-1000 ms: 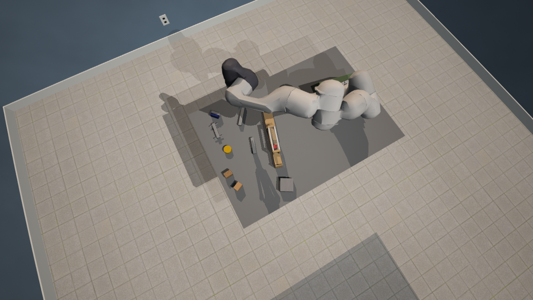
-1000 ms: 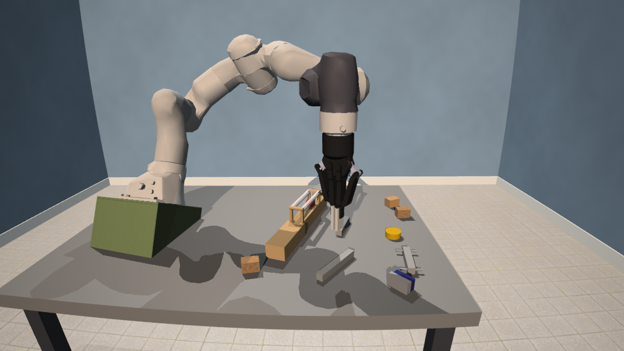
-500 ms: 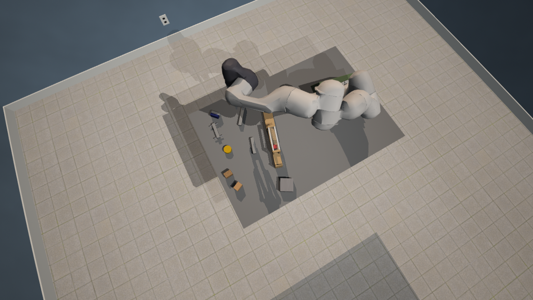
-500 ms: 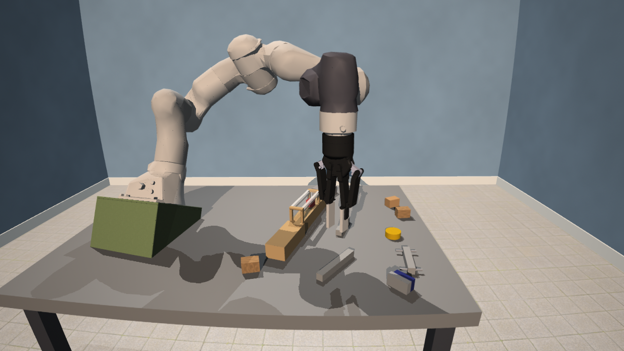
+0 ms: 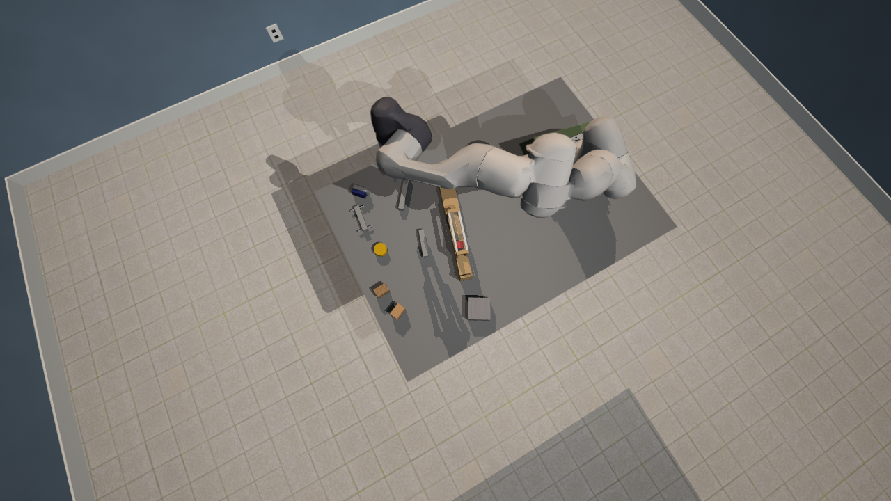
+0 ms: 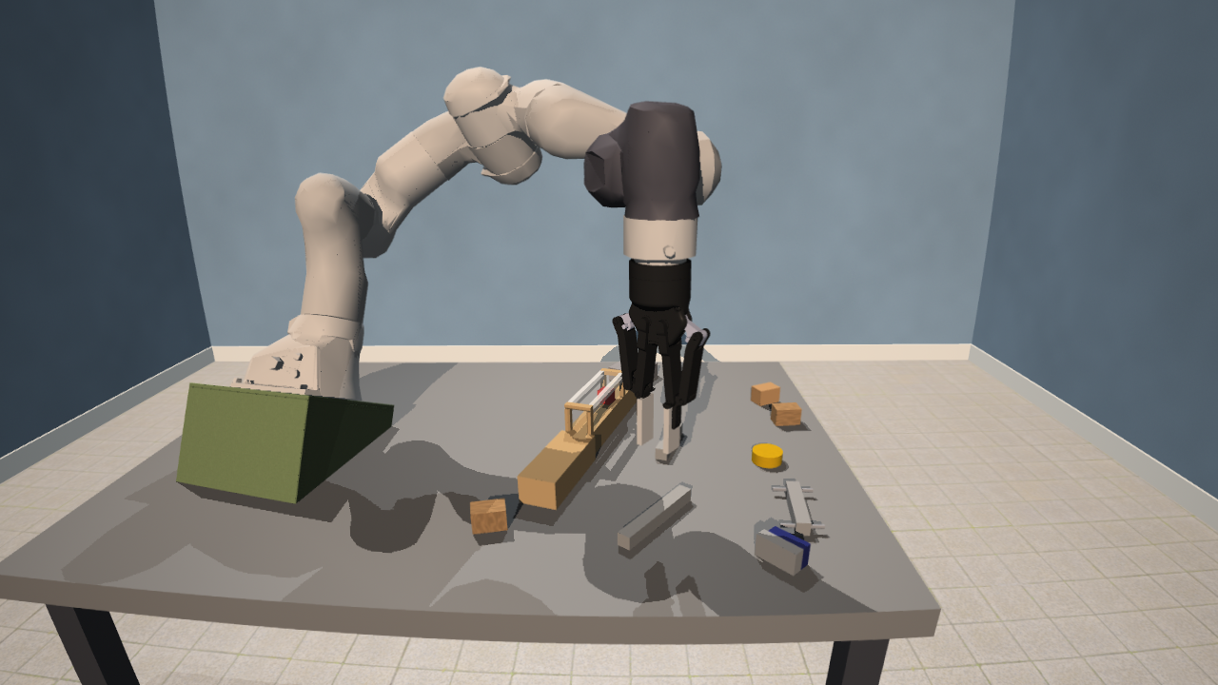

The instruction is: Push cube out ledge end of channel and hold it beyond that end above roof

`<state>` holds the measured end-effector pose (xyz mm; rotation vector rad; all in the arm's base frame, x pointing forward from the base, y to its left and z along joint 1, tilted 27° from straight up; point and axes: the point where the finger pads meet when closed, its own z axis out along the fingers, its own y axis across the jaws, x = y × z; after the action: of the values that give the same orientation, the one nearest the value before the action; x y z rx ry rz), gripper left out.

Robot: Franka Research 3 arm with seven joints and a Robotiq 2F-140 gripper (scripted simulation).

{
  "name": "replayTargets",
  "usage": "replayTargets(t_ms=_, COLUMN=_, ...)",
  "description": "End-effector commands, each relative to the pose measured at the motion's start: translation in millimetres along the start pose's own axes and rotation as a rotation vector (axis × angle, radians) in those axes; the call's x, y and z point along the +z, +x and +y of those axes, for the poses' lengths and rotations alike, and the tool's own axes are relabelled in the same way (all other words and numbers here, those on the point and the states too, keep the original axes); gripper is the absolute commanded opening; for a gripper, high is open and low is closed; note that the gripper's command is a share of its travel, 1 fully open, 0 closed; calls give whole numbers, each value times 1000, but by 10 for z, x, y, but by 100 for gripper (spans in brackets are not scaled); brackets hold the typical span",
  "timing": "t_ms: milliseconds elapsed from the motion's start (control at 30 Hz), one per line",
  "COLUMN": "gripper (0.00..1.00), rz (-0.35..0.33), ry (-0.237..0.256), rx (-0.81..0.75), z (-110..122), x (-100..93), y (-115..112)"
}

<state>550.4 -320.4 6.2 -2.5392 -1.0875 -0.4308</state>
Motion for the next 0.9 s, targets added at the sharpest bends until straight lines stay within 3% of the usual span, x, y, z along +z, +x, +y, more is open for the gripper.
replayTargets(t_ms=0, gripper=23, rz=-2, ry=-1, rx=9, z=1, x=2, y=-15)
replayTargets(t_ms=200, gripper=23, rz=-1, ry=0, rx=9, z=1, x=33, y=-15)
replayTargets(t_ms=333, gripper=23, rz=-1, ry=1, rx=9, z=0, x=222, y=-17)
replayTargets(t_ms=400, gripper=23, rz=-1, ry=1, rx=9, z=0, x=222, y=-17)
replayTargets(t_ms=667, gripper=23, rz=-1, ry=1, rx=9, z=-2, x=758, y=-23)
replayTargets(t_ms=867, gripper=23, rz=-1, ry=1, rx=9, z=-2, x=893, y=-25)
